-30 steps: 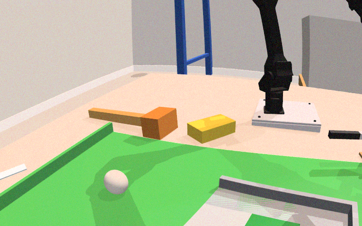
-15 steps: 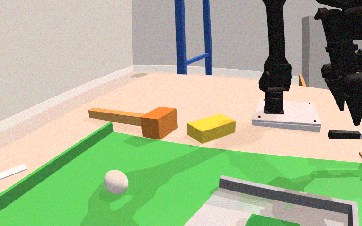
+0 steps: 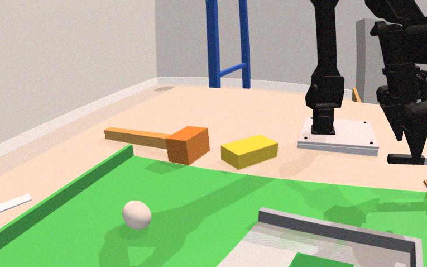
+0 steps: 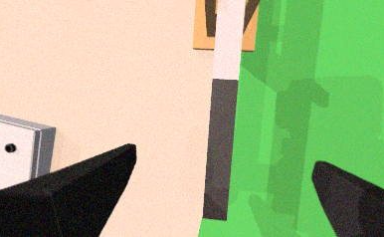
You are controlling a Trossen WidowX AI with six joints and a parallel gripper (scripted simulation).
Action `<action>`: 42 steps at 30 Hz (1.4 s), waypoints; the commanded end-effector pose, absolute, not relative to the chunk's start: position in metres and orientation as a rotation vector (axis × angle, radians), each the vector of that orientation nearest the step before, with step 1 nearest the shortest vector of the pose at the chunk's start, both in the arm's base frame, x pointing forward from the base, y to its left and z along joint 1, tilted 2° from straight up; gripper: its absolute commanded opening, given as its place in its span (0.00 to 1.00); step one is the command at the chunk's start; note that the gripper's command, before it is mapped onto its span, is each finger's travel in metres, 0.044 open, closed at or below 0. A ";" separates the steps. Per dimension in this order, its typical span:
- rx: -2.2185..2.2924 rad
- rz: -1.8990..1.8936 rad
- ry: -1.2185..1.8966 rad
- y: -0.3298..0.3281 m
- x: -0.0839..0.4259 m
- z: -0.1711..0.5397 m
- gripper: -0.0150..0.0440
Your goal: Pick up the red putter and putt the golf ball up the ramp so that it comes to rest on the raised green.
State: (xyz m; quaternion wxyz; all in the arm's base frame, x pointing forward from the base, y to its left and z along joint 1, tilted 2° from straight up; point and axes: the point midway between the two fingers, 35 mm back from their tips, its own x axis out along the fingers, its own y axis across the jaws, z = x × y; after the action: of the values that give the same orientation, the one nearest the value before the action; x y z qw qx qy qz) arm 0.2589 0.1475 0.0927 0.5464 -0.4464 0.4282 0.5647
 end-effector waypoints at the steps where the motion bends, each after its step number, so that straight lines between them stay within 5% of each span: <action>1: -1.057 1.347 1.016 0.147 0.258 0.086 1.00; 36: -1.057 1.347 1.016 0.146 0.258 0.041 1.00; 42: -1.058 1.339 1.014 0.147 0.260 0.044 0.73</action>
State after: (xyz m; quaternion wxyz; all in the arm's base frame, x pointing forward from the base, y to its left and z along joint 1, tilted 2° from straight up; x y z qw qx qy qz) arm 0.2596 0.1466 0.0435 0.5462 -0.4462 0.4281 0.5650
